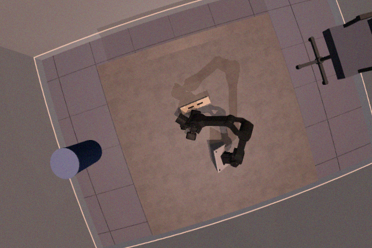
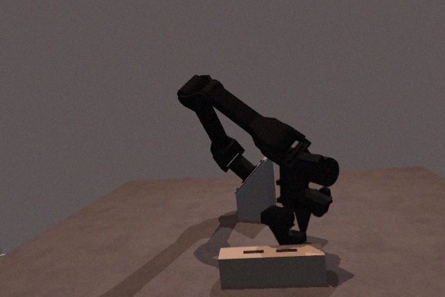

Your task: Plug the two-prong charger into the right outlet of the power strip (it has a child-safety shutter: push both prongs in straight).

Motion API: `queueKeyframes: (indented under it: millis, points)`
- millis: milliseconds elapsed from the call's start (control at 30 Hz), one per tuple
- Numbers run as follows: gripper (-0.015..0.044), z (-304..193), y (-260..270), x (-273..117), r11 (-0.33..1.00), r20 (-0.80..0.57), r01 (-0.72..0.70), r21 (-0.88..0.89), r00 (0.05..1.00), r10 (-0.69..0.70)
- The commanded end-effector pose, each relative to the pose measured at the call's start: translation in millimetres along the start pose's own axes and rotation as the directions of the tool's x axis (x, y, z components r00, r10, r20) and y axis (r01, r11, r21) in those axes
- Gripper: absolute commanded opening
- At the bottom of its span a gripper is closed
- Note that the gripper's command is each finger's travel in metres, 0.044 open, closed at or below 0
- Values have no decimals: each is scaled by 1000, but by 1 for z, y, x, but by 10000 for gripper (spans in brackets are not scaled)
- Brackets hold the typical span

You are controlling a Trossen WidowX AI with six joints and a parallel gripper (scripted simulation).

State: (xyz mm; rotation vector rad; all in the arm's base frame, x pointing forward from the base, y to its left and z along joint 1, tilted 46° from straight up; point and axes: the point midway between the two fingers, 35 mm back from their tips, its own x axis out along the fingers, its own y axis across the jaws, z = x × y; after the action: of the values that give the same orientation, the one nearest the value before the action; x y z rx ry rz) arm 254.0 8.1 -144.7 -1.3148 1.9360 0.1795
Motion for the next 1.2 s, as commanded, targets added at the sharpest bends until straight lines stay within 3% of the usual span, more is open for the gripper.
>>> queueKeyframes:
  millis: [0,200,600,767,900,1167]
  points:
    - [440,-2,1,8,1000,-9,1,-7,1000,-1]
    - [440,-2,1,14,1000,-10,1,-7,1000,-1]
    - [125,0,0,10,1000,-3,-1,0,1000,1]
    - [92,0,0,10,1000,-3,-1,0,1000,1]
    - [0,-1,0,2,1000,-3,-1,-1,1000,1]
    - [0,-9,2,-41,1000,-7,-1,-7,1000,1]
